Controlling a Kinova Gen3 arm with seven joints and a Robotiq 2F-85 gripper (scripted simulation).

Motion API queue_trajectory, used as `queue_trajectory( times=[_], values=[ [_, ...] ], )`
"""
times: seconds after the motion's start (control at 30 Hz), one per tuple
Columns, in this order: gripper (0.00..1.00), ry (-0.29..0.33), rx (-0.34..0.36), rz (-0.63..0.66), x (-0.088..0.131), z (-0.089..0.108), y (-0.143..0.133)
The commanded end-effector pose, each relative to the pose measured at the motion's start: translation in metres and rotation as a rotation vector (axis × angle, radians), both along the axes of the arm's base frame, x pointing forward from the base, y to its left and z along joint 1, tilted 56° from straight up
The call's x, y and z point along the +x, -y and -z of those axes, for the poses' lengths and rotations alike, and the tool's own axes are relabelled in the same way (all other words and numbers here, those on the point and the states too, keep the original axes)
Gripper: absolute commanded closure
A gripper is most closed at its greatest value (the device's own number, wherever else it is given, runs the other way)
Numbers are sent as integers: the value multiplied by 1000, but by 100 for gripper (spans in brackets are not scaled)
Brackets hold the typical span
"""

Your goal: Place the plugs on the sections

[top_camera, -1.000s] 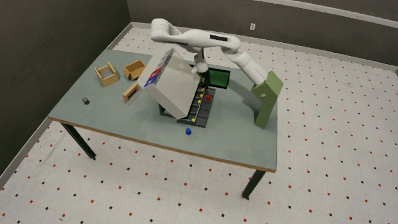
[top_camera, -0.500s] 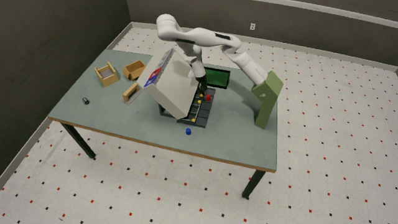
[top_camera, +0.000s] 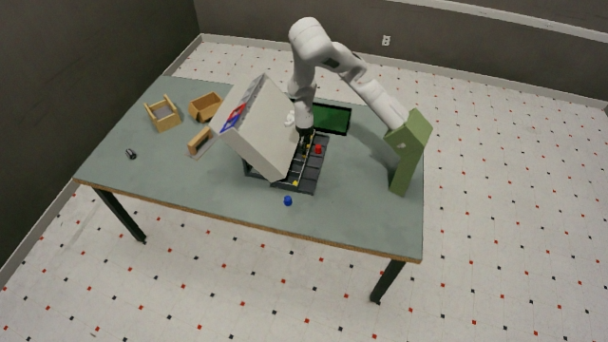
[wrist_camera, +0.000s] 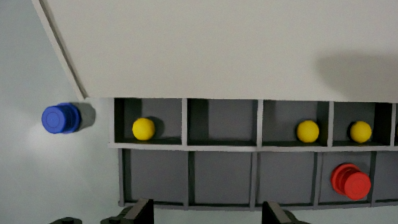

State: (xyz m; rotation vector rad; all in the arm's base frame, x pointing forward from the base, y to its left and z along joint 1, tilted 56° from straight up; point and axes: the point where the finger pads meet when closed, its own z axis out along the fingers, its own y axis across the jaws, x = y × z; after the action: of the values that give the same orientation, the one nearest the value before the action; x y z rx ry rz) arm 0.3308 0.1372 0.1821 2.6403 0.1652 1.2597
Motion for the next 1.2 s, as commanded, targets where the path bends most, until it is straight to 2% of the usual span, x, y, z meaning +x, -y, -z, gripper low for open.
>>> queue_trajectory(
  times=[0.0,0.23,0.27,0.4,0.57,0.8,0.83,1.17],
  values=[
    [30,67,-2,-10,-2,2,-5],
    [30,67,-2,-10,-2,2,-5],
    [30,46,-9,15,25,18,-67],
    [30,46,-9,15,31,21,-82],
    [30,46,-9,15,54,34,-134],
    [30,46,-9,15,56,35,-139],
    [30,68,0,-11,69,42,-167],
    [30,68,0,-11,69,42,-167]
  ],
)
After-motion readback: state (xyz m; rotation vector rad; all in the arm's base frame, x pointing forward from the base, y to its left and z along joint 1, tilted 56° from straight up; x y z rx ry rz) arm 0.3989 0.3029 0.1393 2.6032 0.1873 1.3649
